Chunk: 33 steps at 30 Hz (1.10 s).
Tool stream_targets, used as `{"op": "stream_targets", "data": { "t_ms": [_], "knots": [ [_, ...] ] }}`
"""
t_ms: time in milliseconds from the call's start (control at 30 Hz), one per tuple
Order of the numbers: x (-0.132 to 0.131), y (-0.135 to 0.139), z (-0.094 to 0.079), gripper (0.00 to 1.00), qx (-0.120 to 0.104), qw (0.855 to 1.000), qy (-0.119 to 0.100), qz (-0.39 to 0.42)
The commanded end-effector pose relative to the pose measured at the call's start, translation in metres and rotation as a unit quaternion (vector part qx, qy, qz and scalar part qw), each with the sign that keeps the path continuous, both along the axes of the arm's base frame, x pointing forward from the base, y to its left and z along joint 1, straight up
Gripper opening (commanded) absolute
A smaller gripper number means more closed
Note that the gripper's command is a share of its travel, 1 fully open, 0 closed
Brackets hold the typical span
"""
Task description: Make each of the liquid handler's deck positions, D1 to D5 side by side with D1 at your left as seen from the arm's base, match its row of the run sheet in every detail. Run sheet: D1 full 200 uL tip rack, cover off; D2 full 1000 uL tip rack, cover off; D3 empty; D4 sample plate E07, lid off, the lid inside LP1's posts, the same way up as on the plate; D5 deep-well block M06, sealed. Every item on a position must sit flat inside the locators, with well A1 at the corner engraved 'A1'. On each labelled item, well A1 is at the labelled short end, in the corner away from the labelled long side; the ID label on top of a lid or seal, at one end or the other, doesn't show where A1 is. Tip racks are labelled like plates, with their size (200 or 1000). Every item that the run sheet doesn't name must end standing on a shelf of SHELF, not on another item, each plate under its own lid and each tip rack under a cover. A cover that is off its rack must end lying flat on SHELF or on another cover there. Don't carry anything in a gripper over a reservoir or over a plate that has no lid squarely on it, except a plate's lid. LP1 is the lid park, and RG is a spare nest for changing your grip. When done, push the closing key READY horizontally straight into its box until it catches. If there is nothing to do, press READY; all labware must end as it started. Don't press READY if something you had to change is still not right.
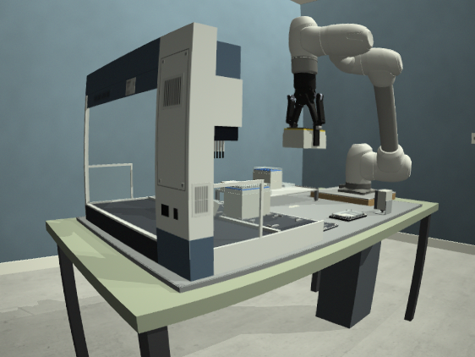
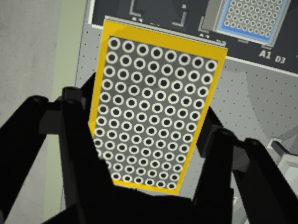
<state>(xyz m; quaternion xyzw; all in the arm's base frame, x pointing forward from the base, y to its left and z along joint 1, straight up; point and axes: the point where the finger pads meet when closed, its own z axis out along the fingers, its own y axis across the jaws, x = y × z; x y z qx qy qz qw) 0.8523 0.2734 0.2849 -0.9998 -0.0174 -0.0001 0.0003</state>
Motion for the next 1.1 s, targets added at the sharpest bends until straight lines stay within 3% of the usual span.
{"op": "stream_targets", "data": {
  "t_ms": [0, 733, 1067],
  "knots": [
    [0.015, 0.000, 0.002, 0.10, 0.000, 1.000, 0.000, 0.000],
    [0.115, 0.002, 0.002, 0.10, 0.000, 1.000, 0.000, 0.000],
    [0.136, 0.002, 0.002, 0.10, 0.000, 1.000, 0.000, 0.000]
  ]
}}
